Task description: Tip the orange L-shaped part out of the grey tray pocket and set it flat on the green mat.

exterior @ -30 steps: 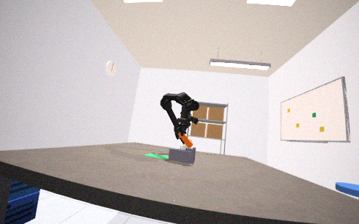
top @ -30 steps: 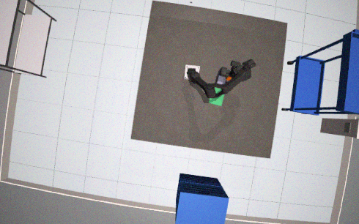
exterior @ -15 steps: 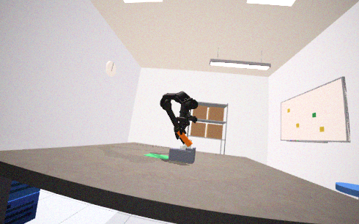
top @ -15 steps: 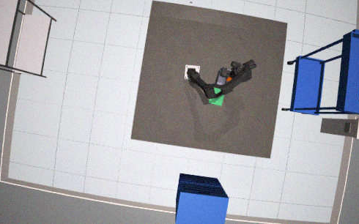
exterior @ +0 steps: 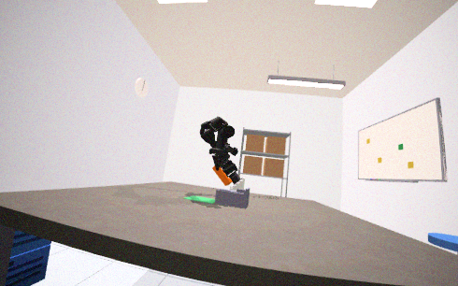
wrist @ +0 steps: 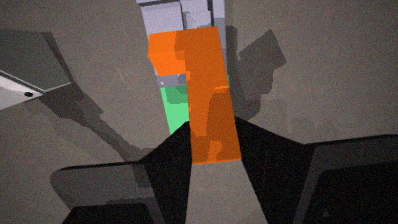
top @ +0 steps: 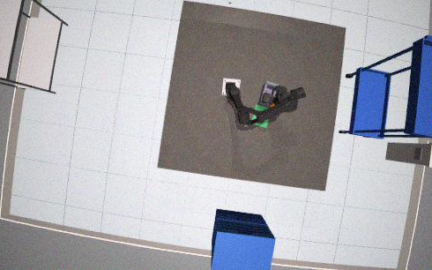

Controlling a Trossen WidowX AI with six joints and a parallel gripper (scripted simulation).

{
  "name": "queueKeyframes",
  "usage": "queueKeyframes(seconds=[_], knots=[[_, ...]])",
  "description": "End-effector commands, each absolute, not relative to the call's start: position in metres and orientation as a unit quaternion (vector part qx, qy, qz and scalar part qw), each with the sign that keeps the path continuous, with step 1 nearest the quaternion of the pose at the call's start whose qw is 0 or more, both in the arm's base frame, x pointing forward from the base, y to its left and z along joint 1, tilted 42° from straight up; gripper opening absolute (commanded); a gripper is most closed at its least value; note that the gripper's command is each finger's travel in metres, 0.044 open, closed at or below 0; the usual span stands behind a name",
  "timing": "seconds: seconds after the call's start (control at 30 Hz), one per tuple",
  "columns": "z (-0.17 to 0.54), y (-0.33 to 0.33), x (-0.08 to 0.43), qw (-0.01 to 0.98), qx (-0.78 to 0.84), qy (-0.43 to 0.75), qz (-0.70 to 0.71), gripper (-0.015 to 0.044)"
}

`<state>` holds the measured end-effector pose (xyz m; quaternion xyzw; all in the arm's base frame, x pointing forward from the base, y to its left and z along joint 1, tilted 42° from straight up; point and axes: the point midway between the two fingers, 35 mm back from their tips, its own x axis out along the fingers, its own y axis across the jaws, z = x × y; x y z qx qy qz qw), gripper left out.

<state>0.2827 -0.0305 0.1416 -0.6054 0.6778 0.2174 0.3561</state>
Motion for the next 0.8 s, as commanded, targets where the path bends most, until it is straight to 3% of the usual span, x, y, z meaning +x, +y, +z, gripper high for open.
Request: queueKeyframes(seconds=[0.0, 0.77], knots=[[0.155, -0.046, 0.274, 0.351, -0.606, 0.679, 0.218, 0.0], [0.196, -0.094, 0.251, 0.35, -0.607, 0.68, 0.217, 0.0]])
